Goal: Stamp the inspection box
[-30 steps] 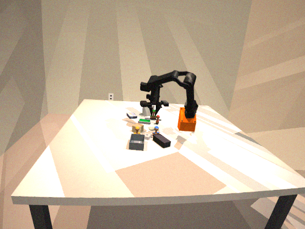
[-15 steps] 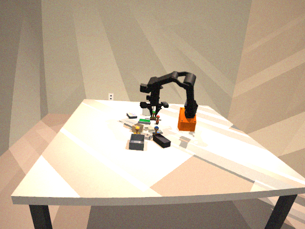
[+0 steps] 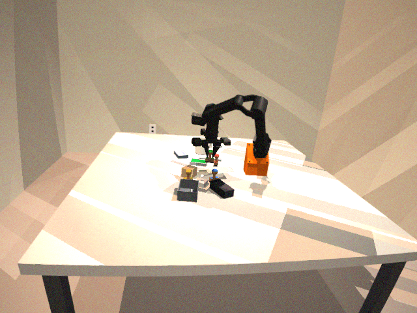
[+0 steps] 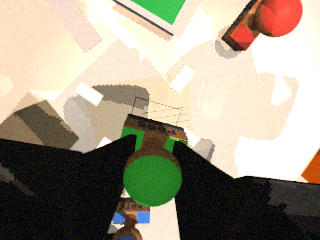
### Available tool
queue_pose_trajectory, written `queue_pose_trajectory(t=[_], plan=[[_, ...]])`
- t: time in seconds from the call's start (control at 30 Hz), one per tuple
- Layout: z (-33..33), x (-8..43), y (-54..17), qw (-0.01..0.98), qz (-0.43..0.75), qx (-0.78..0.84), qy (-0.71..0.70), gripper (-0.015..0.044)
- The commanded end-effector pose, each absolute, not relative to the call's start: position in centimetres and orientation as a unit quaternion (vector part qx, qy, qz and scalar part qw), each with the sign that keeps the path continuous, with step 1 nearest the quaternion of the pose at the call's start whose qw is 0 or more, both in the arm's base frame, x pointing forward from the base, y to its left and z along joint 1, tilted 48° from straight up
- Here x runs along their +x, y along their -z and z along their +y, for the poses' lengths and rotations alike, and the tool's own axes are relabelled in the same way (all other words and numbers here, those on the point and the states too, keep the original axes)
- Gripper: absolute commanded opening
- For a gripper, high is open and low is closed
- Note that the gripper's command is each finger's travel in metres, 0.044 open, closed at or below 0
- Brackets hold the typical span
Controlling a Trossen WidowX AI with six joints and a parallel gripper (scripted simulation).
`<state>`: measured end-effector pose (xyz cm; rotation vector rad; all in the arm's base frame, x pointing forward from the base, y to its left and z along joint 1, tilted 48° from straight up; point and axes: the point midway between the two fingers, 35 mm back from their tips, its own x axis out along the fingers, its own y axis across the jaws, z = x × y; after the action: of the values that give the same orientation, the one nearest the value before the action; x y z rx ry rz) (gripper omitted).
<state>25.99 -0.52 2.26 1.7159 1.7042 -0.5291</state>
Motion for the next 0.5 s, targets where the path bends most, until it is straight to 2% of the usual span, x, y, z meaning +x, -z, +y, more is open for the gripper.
queue_pose_trajectory(t=[0.0,0.47], plan=[[-0.11,25.94,-2.04,0.322,0.652,0.656,0.202,0.0000],[0.56,26.05,-1.41,0.322,0.652,0.656,0.203,0.0000]])
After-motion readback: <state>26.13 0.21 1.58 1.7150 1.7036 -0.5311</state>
